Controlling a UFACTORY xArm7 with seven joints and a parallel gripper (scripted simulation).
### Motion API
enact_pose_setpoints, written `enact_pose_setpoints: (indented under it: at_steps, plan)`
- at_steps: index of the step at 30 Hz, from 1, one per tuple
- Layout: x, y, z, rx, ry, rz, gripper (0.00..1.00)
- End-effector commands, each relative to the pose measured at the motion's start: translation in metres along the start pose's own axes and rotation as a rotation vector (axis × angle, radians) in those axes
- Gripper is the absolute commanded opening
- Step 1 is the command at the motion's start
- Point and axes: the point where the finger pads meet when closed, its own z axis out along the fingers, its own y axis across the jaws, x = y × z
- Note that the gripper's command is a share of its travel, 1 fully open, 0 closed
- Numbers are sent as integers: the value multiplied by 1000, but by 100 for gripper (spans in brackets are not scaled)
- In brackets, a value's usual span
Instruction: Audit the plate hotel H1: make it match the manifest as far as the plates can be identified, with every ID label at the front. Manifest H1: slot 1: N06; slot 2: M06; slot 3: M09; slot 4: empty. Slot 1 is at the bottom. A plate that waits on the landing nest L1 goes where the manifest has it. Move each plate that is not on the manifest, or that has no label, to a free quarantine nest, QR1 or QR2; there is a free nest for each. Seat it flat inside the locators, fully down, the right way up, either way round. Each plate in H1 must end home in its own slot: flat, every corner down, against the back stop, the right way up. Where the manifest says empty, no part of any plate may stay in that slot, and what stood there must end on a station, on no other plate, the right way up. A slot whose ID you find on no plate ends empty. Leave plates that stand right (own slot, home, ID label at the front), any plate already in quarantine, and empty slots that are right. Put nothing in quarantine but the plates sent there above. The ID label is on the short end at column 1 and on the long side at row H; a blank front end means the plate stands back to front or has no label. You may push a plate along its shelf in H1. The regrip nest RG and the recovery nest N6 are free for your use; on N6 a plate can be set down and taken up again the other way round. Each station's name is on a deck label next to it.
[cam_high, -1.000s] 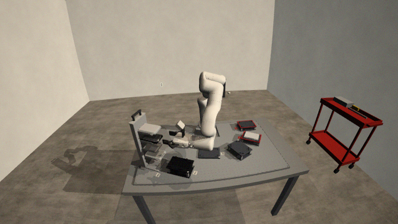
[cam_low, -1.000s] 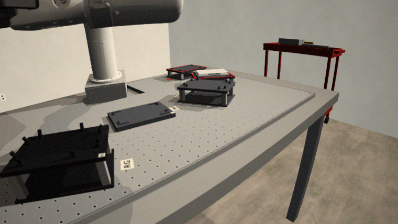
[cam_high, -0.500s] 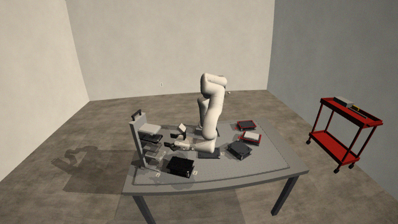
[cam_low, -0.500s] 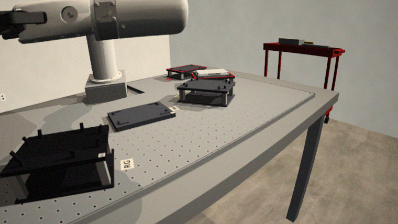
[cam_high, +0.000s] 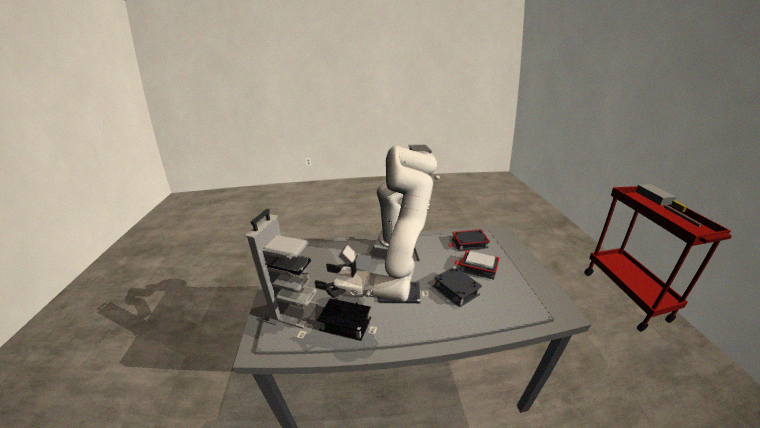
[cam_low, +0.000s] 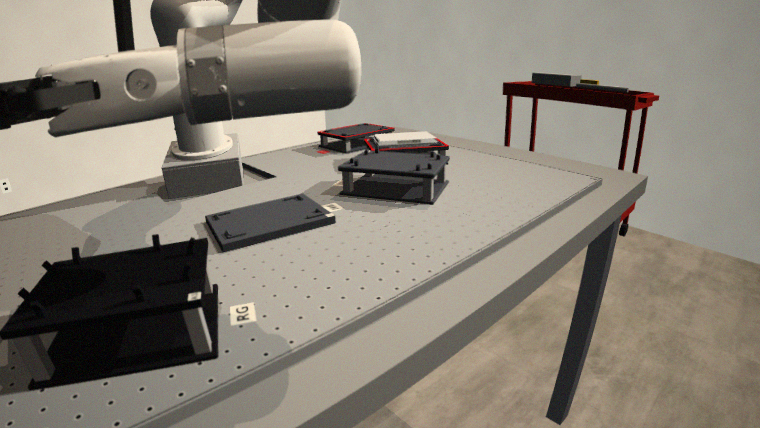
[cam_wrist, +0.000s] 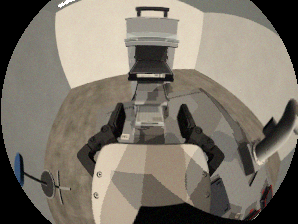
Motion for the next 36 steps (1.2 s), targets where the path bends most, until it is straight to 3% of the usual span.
enact_pose_setpoints:
  at_steps: [1,7,20,36]
  plan:
    - [-7,-1,0,-1,-1,5,100]
    - [-14,-1,0,-1,-1,5,100]
    - [-14,-1,30,-1,0,5,100]
    - [-14,-1,30,-1,0,5,100]
